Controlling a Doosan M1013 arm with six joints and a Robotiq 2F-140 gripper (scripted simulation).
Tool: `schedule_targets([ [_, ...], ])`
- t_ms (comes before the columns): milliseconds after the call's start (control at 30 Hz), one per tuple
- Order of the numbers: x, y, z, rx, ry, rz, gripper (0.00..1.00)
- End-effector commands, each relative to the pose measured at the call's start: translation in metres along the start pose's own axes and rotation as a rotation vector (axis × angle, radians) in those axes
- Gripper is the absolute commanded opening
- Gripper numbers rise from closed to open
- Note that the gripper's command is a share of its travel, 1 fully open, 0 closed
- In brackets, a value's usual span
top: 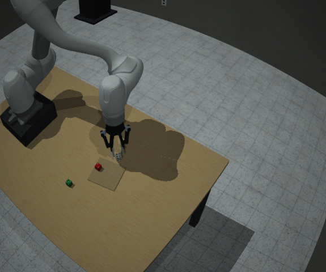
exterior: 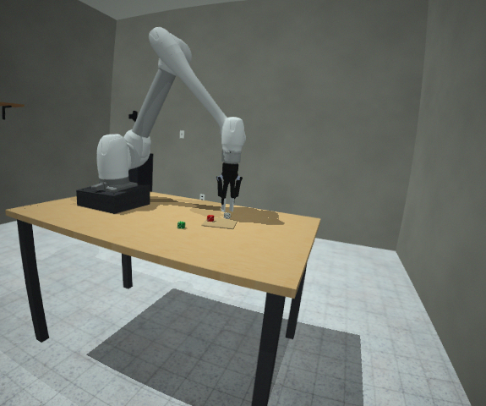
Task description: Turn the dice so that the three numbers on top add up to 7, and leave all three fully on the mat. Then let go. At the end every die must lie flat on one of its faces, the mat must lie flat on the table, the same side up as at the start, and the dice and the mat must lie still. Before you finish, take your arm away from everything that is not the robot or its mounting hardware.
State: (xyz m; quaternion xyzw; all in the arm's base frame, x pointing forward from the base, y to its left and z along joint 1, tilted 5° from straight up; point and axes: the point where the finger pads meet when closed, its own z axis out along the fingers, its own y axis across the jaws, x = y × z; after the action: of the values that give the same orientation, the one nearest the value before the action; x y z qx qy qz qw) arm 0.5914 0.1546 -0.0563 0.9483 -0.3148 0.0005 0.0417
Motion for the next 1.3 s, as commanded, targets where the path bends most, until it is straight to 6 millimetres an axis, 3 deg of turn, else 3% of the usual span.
schedule_targets([
  [0, 0.001, 0.000, 0.008, 0.000, 0.001, 0.001, 0.25],
  [533, 0.001, 0.000, 0.028, 0.000, 0.001, 0.001, 0.25],
  [1267, 0.001, 0.000, 0.029, 0.000, 0.001, 0.001, 0.25],
])
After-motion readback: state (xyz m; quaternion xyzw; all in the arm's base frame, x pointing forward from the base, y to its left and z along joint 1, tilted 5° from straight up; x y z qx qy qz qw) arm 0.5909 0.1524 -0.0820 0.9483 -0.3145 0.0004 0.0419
